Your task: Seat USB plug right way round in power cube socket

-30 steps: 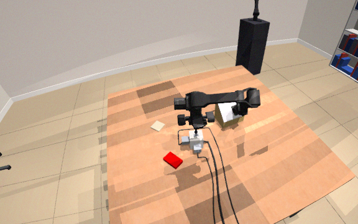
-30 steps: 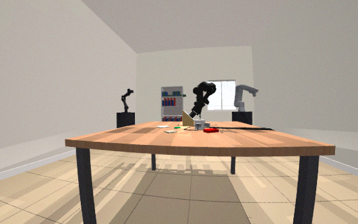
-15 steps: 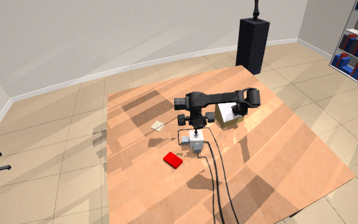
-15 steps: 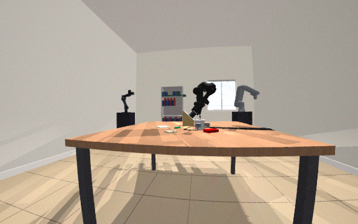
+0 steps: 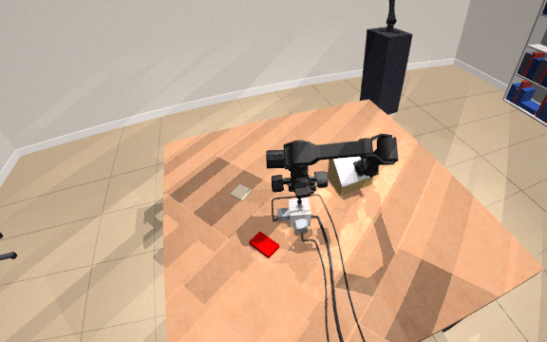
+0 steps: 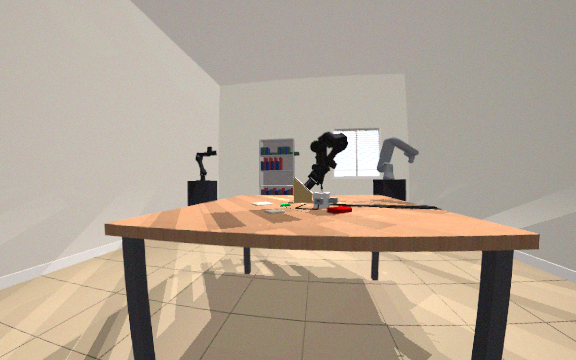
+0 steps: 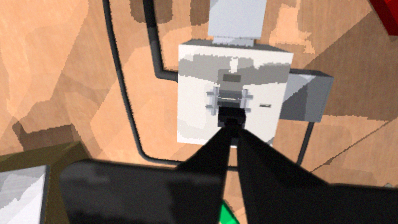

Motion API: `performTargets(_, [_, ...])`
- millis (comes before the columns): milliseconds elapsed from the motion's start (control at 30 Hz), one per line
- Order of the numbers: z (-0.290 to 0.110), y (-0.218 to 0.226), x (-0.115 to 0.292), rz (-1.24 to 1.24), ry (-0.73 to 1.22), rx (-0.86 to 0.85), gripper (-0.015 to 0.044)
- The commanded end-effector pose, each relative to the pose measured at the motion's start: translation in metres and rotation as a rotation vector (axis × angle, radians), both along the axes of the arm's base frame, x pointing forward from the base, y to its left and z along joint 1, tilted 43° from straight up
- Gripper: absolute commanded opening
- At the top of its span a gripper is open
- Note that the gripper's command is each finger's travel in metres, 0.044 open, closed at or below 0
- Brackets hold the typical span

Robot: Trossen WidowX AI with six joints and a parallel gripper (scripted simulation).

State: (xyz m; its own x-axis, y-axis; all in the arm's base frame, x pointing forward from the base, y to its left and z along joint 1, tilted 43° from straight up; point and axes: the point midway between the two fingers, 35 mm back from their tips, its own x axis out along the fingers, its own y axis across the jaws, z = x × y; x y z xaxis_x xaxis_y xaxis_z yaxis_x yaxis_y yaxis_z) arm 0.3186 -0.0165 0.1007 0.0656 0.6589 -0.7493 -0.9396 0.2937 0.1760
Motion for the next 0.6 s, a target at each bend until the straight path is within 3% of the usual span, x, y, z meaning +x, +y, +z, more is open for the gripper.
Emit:
performTargets(0, [-0.001, 0.0001, -0.0003, -0.001, 0.004, -0.004, 0.0])
performTargets(567, [-0.0025, 0.0014, -0.0001, -0.001, 0.004, -0.004, 0.0])
